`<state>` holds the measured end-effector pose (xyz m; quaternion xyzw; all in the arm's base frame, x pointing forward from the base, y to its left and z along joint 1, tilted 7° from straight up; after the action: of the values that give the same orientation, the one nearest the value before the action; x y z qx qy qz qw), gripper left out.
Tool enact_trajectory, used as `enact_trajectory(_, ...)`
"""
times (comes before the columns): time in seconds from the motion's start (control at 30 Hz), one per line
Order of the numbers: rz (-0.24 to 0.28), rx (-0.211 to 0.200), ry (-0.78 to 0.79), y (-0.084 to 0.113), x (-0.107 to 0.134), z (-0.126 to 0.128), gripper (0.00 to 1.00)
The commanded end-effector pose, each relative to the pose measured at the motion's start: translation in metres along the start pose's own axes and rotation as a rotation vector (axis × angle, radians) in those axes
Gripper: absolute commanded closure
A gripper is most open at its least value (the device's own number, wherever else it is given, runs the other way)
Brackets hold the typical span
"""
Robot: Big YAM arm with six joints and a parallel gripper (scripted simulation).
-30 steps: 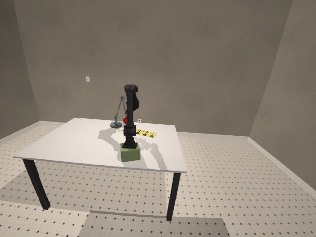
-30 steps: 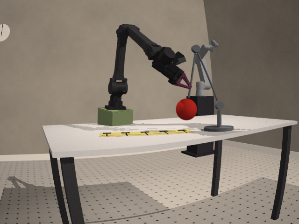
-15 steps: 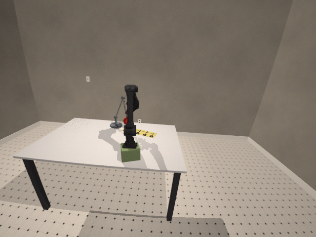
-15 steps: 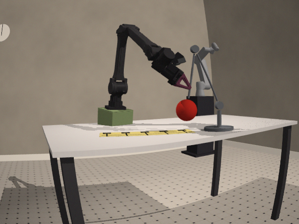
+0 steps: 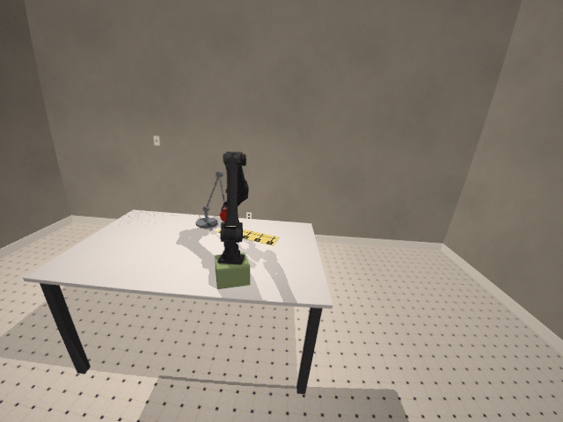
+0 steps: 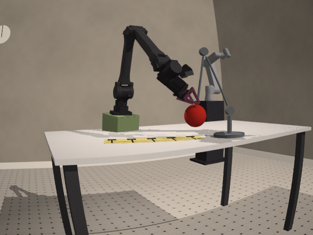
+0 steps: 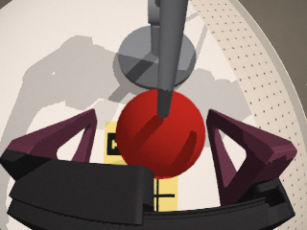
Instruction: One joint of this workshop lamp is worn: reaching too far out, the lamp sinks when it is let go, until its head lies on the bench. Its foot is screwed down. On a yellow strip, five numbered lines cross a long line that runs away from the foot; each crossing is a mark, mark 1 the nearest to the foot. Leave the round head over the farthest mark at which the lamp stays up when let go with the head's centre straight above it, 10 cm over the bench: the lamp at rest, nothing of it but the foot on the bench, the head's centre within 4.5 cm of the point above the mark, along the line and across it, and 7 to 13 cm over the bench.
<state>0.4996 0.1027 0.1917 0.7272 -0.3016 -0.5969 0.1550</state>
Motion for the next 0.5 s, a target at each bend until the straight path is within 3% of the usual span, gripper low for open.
enact_trajectory(0.0,-0.022,0.029,0.040,0.012,-0.018,-0.009,0.00)
enact_trajectory(0.2,-0.050,0.045,0.059,0.021,-0.038,-0.014,0.00)
enact_trajectory(0.47,-0.042,0.035,0.047,0.018,-0.030,-0.010,0.00)
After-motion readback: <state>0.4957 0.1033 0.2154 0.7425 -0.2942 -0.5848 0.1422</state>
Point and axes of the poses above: the point where the finger pads meet when closed, its own y axis back along the fingers, its own z axis across the jaws, x = y × z, the point moved 10 cm from there along y, back along the fingers, and after that the axes turned 11 degrees about y, right-handed, at the moved point
